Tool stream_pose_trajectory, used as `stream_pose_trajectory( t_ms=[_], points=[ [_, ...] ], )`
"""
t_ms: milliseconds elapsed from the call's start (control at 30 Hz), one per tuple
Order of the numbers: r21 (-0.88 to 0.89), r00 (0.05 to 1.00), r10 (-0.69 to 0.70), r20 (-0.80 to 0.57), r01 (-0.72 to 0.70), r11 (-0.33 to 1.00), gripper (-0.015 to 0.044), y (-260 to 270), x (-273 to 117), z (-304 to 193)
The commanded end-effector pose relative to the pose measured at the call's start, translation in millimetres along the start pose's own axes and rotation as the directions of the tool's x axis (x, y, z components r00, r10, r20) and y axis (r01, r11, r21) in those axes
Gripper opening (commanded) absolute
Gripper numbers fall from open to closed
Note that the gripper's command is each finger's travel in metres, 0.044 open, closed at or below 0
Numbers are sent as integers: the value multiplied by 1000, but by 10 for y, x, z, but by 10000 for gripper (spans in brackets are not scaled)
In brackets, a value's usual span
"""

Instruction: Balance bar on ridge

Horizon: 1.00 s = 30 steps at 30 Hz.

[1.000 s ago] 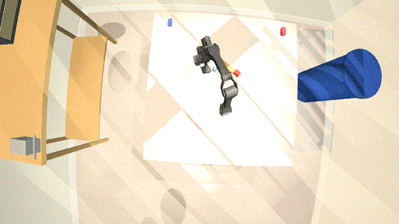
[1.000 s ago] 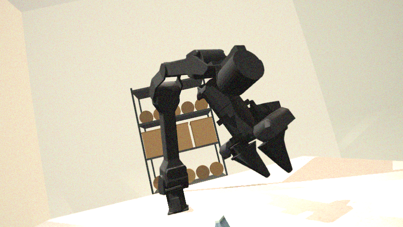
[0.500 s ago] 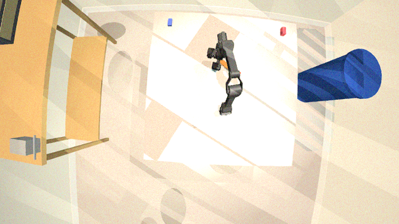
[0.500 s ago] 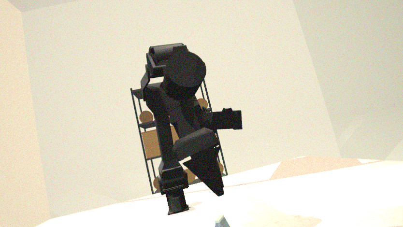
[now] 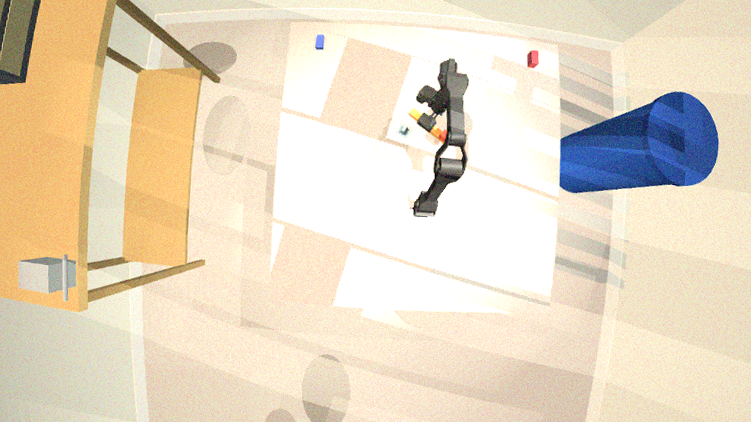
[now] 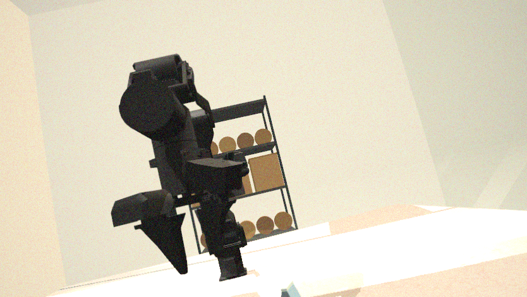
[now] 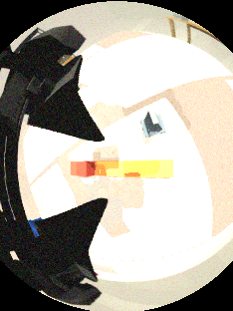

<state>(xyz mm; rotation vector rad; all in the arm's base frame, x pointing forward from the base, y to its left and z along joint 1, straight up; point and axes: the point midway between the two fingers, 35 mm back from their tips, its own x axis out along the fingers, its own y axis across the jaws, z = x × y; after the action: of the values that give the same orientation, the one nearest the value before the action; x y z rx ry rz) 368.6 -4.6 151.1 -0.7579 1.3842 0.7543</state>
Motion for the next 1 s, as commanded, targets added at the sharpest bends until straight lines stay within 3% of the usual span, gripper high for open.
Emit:
stream_pose_trajectory(
  t_ms=[0,200,533,967],
  points=[
    [52,1000,-5,-24,6,999,315,-45,-26,-96],
    [52,1000,-5,-23,6,999,315,-57,83,-92],
    [52,1000,-5,-24,6,999,315,-50,725,-114],
    [52,1000,-5,-24,6,999,315,-51,838,-116]
  ],
)
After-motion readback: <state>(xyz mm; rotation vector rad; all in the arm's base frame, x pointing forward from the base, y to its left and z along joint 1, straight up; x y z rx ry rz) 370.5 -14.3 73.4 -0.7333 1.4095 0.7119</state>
